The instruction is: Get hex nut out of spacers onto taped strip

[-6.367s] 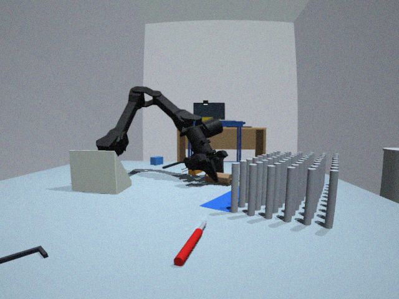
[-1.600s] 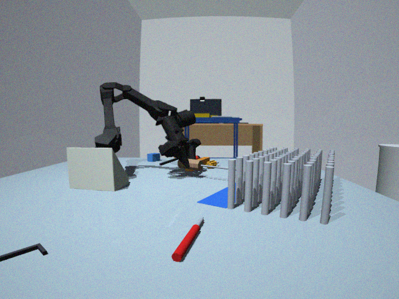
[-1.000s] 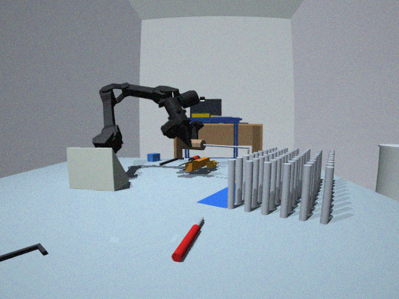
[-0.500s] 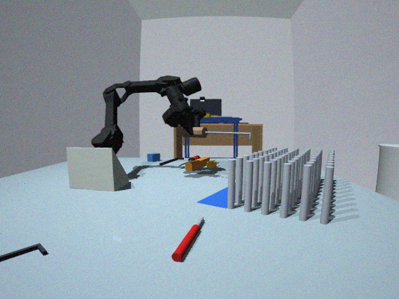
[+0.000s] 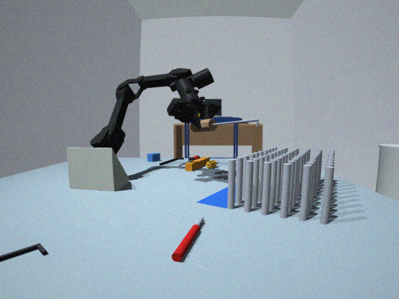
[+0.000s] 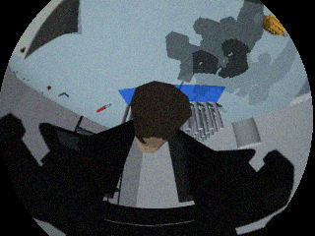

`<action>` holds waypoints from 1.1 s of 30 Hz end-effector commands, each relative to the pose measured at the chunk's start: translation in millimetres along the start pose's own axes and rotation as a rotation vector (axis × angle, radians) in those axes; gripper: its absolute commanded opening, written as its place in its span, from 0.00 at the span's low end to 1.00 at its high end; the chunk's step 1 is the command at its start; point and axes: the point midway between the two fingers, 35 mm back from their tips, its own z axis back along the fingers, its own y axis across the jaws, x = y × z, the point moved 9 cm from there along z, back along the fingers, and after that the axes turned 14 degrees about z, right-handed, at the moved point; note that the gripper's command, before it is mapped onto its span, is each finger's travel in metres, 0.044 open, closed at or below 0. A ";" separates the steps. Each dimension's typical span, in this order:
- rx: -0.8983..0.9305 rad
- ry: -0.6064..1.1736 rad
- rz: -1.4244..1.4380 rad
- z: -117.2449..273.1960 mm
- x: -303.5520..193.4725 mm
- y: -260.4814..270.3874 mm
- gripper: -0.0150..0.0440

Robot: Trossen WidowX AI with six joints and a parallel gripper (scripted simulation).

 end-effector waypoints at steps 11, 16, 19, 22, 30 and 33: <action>0.132 0.009 -0.230 -25.5 -59.6 43.7 0.25; 0.176 0.001 -0.283 -36.1 -78.1 60.1 0.25; 0.202 -0.004 -0.315 -42.6 -88.7 71.2 0.25; 0.228 -0.006 -0.351 -49.3 -99.1 83.5 0.25; 0.296 -0.018 -0.441 -67.8 -123.3 119.5 0.25; 0.320 -0.027 -0.471 -74.9 -130.9 133.7 0.25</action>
